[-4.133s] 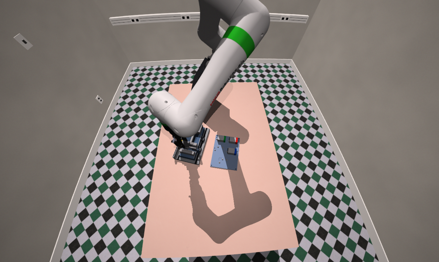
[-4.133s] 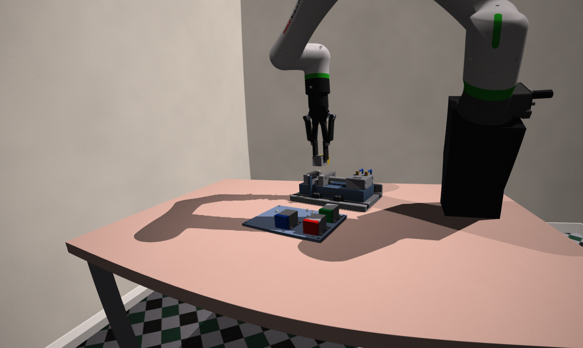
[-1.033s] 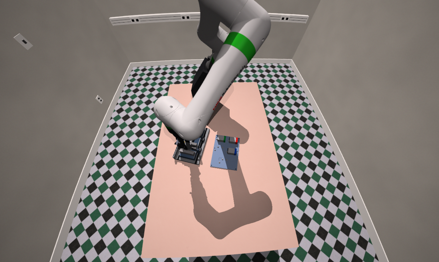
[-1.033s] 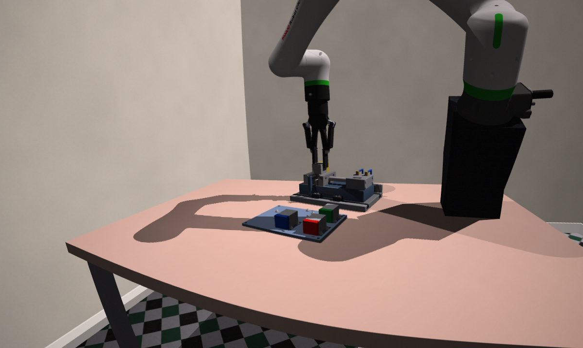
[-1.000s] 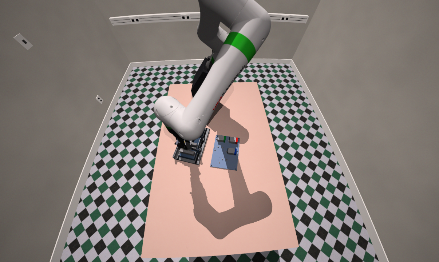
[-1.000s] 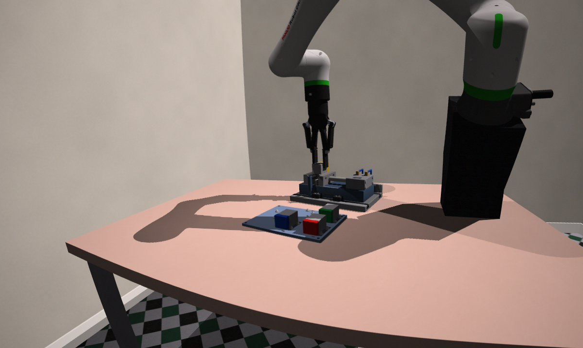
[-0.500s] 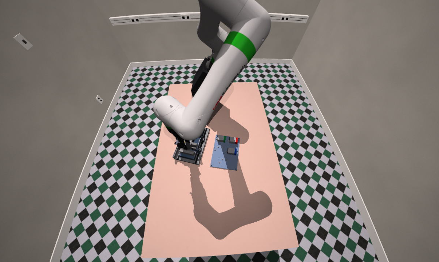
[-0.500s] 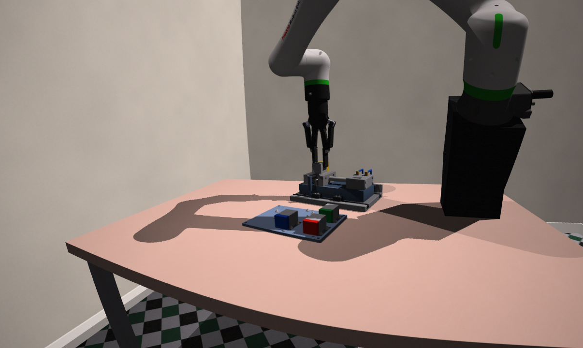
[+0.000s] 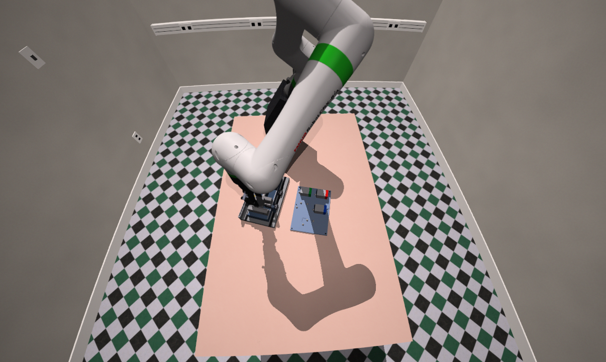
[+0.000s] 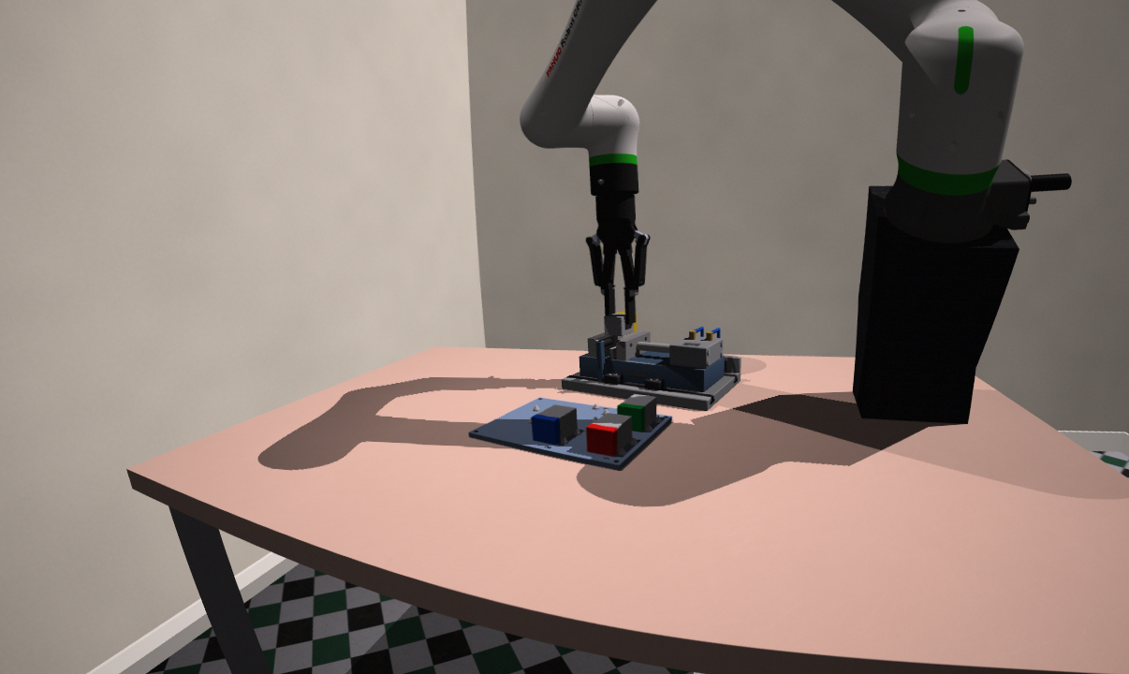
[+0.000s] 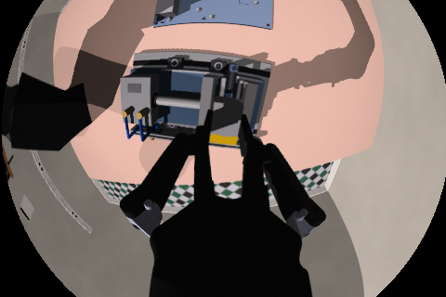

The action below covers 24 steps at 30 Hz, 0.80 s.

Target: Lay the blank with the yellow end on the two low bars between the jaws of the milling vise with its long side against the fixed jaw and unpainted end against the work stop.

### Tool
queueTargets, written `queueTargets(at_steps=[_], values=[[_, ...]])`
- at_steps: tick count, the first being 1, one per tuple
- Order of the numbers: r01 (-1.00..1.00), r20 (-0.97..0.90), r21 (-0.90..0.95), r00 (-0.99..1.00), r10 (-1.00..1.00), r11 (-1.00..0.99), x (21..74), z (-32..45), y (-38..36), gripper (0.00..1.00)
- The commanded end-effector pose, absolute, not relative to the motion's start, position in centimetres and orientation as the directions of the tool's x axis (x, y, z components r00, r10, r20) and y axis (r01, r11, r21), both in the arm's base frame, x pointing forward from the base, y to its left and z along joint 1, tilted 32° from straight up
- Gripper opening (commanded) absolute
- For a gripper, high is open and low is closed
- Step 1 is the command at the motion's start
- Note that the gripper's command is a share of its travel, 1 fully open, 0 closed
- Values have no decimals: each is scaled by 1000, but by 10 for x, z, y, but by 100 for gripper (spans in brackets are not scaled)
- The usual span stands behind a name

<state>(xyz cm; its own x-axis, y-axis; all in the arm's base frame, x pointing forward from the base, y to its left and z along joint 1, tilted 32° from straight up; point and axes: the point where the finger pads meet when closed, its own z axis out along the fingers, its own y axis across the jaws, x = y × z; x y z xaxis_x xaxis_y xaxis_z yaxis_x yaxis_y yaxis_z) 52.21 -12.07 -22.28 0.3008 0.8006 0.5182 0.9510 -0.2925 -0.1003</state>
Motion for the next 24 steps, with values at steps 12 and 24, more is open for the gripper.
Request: queueTargets(at_steps=[12,24], values=[[951,518,-99,300,801,-293,523,-223,-121,10],[951,518,-99,301,801,-293,523,-224,-120,10]])
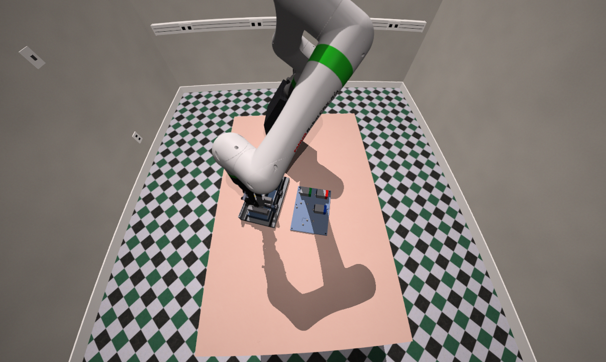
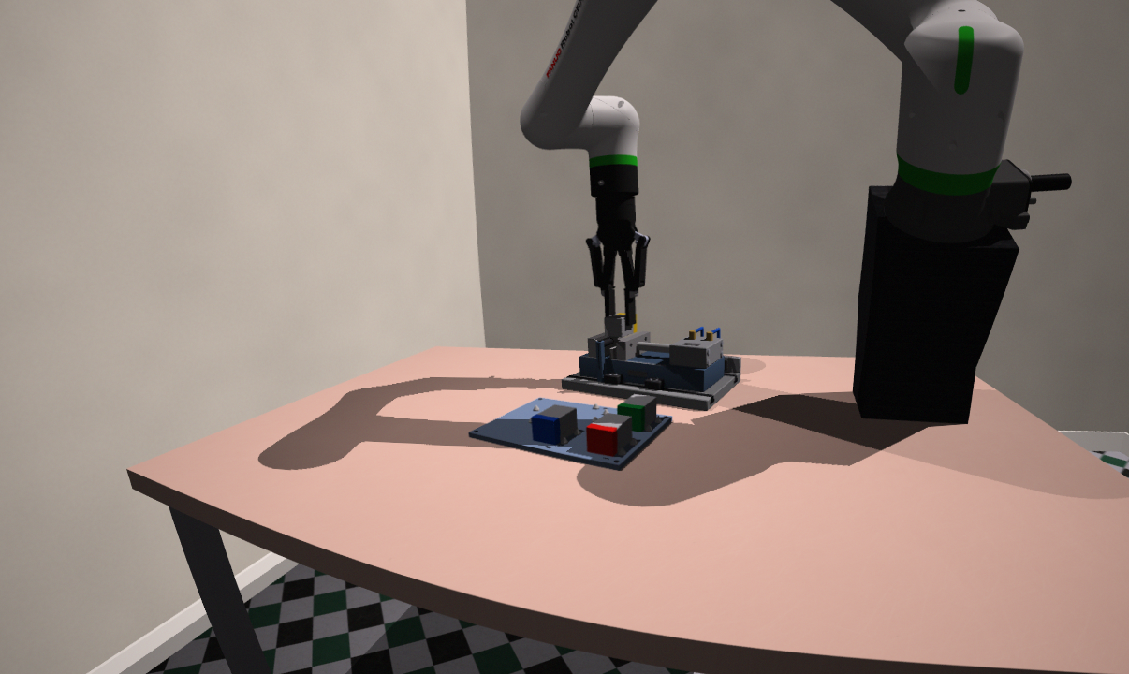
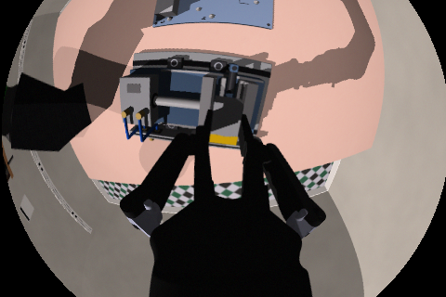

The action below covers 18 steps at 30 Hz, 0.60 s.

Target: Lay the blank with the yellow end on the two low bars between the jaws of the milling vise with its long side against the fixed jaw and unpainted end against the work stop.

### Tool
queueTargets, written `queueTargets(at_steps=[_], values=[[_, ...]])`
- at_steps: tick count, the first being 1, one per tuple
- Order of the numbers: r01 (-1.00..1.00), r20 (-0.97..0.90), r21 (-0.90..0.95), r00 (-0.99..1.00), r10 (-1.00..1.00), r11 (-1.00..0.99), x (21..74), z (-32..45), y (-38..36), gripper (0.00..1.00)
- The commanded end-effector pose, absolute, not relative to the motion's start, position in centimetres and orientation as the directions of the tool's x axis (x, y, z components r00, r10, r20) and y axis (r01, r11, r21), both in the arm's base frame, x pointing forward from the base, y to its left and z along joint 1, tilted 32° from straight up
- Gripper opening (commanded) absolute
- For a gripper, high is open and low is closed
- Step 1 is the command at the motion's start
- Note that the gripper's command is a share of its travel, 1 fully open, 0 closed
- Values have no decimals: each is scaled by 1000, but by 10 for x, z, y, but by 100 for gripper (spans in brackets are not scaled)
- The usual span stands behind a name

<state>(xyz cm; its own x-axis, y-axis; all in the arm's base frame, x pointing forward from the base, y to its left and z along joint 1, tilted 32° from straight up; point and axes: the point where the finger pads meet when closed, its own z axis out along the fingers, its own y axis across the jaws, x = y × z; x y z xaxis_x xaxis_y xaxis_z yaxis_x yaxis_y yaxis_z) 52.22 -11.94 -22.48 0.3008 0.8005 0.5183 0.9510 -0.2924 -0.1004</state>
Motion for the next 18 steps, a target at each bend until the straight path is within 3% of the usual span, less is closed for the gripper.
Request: queueTargets(at_steps=[1,18], values=[[951,518,-99,301,801,-293,523,-224,-120,10],[951,518,-99,301,801,-293,523,-226,-120,10]])
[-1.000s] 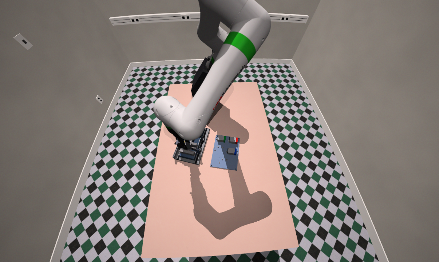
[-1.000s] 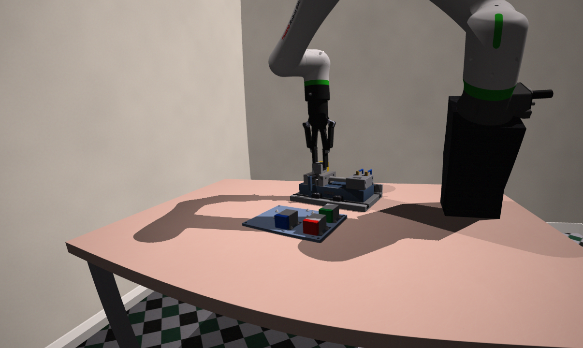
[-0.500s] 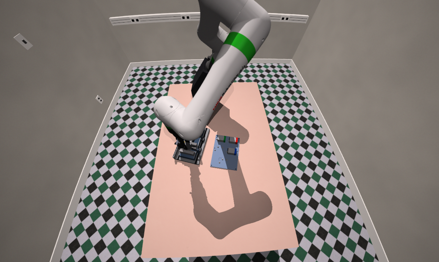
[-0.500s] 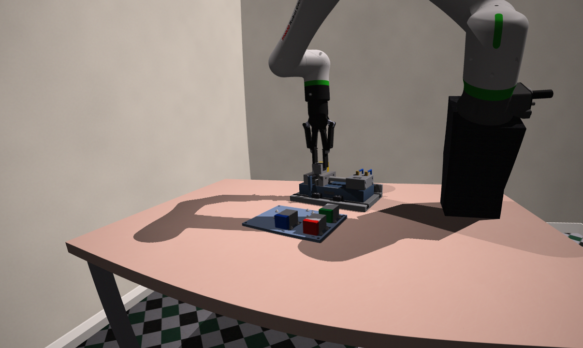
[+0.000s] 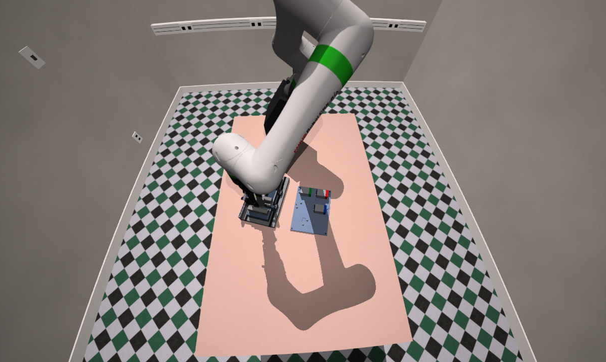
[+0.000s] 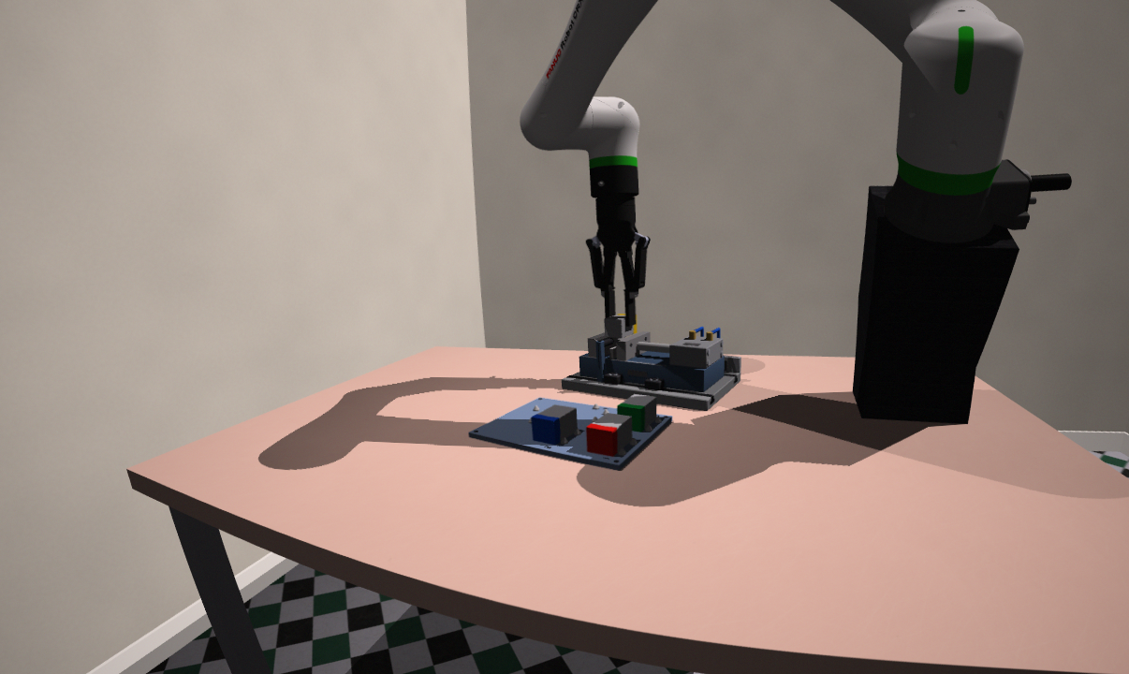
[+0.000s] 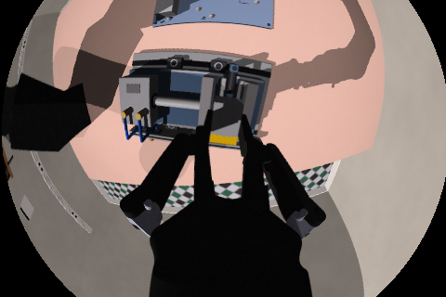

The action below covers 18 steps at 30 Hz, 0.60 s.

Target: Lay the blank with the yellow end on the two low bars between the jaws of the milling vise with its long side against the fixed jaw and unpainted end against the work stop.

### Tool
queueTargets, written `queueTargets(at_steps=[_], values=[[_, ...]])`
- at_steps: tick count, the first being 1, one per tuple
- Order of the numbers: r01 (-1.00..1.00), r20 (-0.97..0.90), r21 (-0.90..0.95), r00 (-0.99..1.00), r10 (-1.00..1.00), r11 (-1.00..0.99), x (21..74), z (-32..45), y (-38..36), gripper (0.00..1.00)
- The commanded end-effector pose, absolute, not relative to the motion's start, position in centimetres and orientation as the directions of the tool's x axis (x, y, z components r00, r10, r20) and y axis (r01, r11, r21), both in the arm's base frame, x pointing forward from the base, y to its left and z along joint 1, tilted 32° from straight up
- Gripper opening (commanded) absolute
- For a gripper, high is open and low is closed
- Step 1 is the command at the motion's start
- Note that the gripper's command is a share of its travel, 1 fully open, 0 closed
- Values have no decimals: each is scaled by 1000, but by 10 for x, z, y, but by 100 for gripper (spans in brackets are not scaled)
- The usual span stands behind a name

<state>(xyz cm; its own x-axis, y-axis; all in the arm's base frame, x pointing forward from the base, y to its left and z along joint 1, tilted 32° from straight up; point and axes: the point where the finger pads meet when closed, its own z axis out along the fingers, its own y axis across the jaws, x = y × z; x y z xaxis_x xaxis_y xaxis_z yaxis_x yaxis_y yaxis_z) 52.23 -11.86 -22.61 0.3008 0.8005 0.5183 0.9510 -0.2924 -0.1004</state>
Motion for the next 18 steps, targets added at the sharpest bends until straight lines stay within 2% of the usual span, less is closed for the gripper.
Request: queueTargets(at_steps=[1,18], values=[[951,518,-99,301,801,-293,523,-226,-120,10],[951,518,-99,301,801,-293,523,-227,-119,10]])
